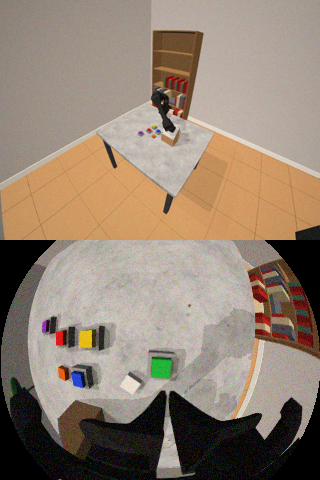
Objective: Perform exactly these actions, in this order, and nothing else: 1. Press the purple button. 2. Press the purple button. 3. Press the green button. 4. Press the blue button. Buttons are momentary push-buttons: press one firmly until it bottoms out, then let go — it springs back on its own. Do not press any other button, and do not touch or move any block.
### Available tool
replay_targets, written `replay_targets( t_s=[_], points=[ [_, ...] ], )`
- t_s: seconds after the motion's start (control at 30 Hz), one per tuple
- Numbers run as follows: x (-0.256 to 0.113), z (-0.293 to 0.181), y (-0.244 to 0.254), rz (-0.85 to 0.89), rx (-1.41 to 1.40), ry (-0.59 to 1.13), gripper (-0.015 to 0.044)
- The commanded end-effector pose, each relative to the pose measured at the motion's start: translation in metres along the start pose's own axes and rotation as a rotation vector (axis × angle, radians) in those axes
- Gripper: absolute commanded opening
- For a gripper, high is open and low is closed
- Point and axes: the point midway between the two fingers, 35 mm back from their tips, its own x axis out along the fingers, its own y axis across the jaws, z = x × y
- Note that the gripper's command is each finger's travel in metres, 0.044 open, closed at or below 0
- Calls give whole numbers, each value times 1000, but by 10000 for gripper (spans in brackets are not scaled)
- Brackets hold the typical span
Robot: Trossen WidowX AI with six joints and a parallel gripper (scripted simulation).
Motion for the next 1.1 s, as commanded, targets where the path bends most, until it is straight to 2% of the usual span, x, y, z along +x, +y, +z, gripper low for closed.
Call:
replay_targets(
  t_s=[0.0, 0.2, 0.43, 0.73, 0.9, 1.07],
  points=[
    [-6, -1, 20, 5, -3, 13, 20],
    [-13, -8, 98, 6, 0, 14, 20],
    [-5, -40, 175, 17, 1, 17, 20],
    [-1, -45, 182, 18, 1, 18, 20],
    [52, -45, 183, 20, 2, 17, 20],
    [59, -46, 184, 22, 1, 17, 20]
  ],
)
